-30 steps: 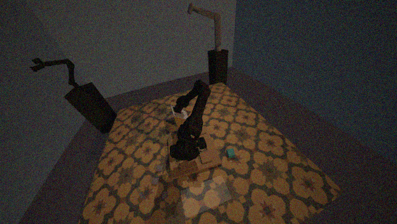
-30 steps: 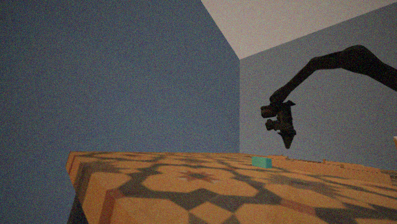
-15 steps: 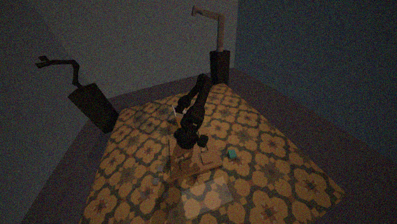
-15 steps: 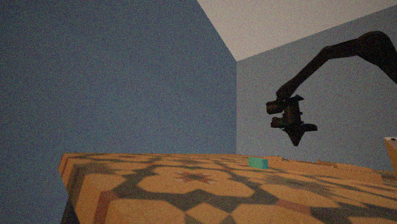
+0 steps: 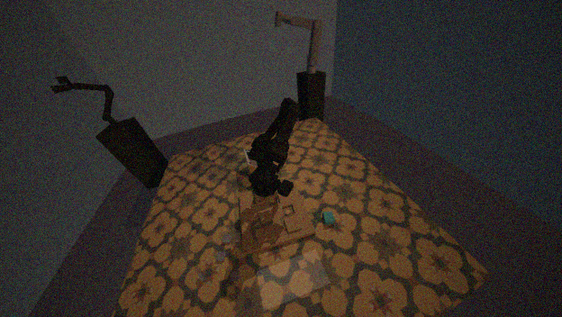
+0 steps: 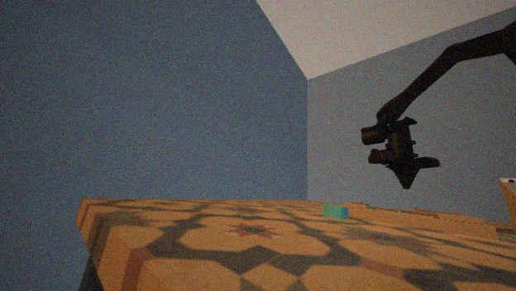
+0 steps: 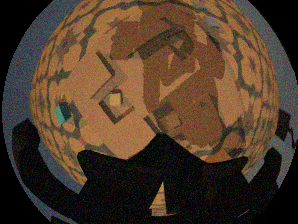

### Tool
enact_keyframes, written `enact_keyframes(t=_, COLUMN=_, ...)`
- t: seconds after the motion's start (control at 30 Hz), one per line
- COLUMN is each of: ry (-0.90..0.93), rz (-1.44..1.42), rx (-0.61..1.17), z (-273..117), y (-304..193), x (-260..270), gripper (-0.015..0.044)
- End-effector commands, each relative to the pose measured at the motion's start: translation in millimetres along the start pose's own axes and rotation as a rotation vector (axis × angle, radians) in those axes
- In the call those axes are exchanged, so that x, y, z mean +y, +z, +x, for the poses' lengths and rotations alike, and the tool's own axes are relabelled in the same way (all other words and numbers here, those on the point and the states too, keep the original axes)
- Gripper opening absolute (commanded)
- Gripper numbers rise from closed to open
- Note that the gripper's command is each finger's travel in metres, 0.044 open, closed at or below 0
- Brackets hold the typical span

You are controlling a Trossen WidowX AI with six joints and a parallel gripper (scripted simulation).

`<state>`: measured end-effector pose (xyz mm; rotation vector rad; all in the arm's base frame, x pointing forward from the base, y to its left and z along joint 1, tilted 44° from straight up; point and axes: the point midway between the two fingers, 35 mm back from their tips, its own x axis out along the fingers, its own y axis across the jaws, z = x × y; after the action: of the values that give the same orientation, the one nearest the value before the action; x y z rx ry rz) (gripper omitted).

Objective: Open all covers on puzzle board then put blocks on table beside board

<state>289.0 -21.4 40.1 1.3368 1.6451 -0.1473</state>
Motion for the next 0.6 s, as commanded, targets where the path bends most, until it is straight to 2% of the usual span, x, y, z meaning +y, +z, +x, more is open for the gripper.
enact_keyframes(t=0.0, ry=-0.005, rz=-0.387, rx=0.004, z=2, y=-8, x=-8, gripper=0.0000)
enact_keyframes(t=0.43, ry=-0.005, rz=-1.656, rx=0.007, z=3, y=-27, x=-23, gripper=0.0000)
enact_keyframes(t=0.57, ry=-0.003, rz=-1.910, rx=0.008, z=4, y=-32, x=-26, gripper=0.0000)
